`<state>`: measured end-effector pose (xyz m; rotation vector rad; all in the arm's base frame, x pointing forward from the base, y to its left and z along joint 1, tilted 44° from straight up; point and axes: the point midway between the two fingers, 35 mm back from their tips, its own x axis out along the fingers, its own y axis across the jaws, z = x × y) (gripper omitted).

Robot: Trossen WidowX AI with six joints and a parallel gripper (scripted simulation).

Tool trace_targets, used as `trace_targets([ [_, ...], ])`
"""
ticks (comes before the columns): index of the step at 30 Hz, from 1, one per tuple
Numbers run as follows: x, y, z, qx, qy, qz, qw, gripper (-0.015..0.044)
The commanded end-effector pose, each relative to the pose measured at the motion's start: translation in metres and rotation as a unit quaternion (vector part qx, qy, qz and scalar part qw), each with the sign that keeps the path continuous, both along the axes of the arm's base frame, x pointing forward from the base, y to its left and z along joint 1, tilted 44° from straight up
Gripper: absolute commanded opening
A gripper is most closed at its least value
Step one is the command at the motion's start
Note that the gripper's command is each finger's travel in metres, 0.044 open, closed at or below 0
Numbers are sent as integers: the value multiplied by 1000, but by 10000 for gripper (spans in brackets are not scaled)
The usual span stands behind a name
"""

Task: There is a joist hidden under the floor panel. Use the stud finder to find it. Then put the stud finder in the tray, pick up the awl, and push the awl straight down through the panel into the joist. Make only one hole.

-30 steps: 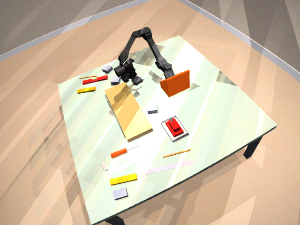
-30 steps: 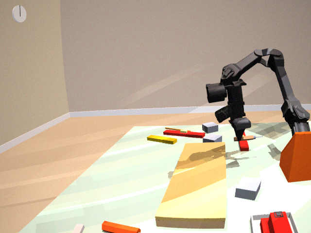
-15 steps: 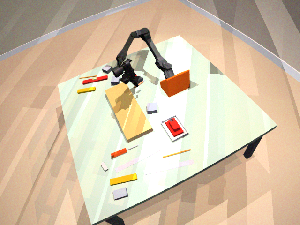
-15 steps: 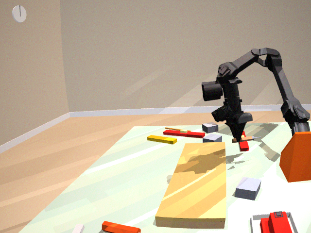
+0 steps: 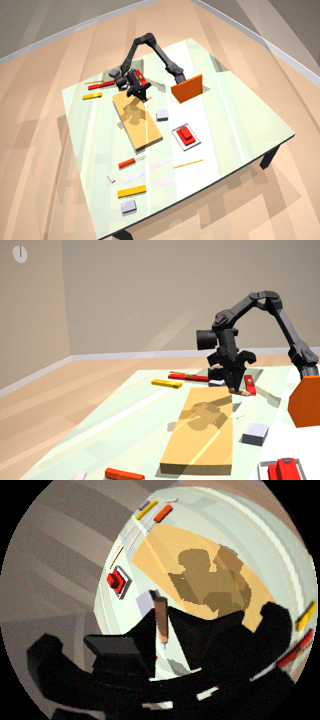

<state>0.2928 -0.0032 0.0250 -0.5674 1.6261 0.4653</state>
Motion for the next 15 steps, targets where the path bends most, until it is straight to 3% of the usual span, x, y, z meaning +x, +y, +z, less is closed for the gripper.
trace_targets([
  [1, 15, 17, -6, 65, -12, 59, 996, 0],
  [15, 62, 68, -18, 269, -103, 272, 918, 0],
])
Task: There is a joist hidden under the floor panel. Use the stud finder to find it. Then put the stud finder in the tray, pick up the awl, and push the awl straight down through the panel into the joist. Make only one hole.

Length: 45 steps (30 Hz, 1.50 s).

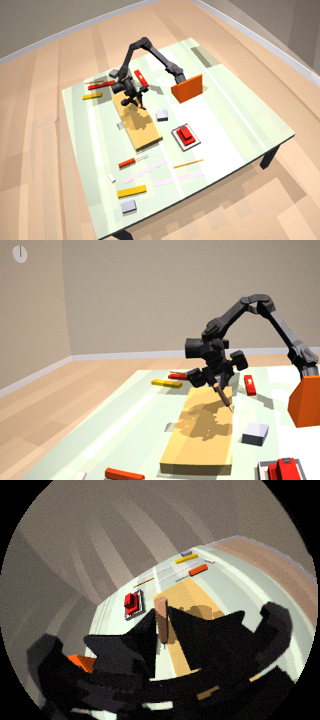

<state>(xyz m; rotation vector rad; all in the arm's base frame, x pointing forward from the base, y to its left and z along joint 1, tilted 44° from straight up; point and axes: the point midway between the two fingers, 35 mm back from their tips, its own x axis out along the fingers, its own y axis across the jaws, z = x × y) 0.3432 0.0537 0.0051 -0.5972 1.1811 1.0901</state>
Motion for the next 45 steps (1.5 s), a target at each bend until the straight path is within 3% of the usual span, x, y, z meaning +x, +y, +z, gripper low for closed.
trace_targets([
  [1, 15, 15, 2, 60, -44, 59, 996, 0],
  [9, 38, 36, 4, 161, -136, 160, 964, 0],
  [45, 39, 16, -16, 163, -138, 162, 963, 0],
])
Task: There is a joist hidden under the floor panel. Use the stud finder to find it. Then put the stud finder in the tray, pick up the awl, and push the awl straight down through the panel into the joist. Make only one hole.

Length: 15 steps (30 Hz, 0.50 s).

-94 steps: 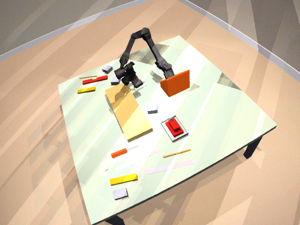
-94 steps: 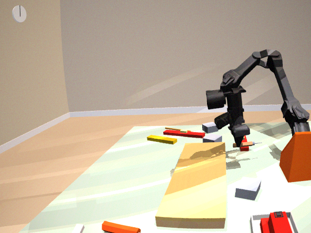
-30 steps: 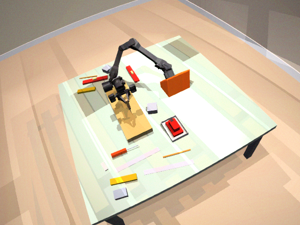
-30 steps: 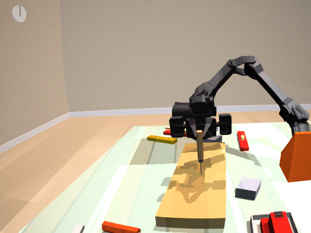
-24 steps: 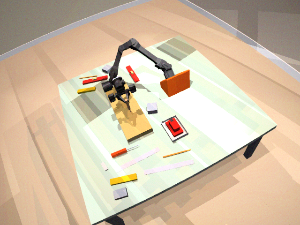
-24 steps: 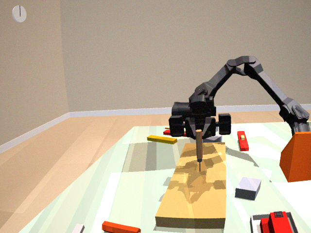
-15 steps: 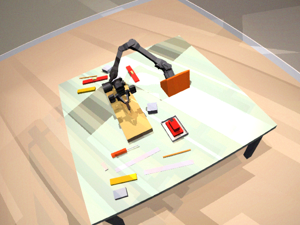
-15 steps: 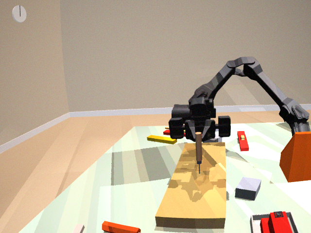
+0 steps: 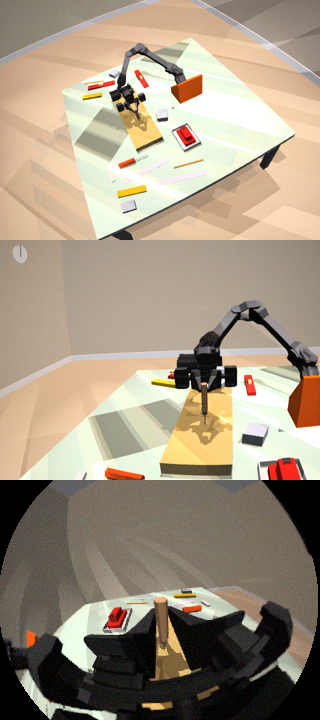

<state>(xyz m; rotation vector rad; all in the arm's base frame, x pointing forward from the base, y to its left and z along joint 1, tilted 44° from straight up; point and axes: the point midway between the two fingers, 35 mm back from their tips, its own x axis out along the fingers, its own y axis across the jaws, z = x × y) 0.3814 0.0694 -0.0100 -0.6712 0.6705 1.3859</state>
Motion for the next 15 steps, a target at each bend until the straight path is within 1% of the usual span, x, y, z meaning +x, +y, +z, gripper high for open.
trace_targets([
  [1, 0, 0, -2, 5, -4, 4, 1000, 0],
  [15, 0, -12, -14, 4, -4, 4, 1000, 0],
])
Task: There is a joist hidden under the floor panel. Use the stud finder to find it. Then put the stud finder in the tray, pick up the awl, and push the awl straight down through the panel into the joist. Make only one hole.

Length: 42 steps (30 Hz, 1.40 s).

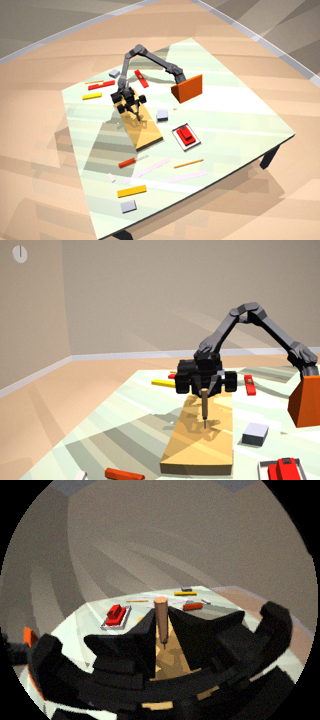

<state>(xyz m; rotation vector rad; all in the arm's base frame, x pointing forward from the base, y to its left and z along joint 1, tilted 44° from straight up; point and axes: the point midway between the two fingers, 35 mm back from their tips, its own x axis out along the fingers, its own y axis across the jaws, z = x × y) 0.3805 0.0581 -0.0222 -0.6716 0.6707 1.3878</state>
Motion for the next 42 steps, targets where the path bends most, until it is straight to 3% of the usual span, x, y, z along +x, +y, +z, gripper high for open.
trace_targets([
  [1, 1, -2, -3, 4, -4, 4, 1000, 0],
  [42, -1, -19, -20, 6, 0, 1, 1000, 0],
])
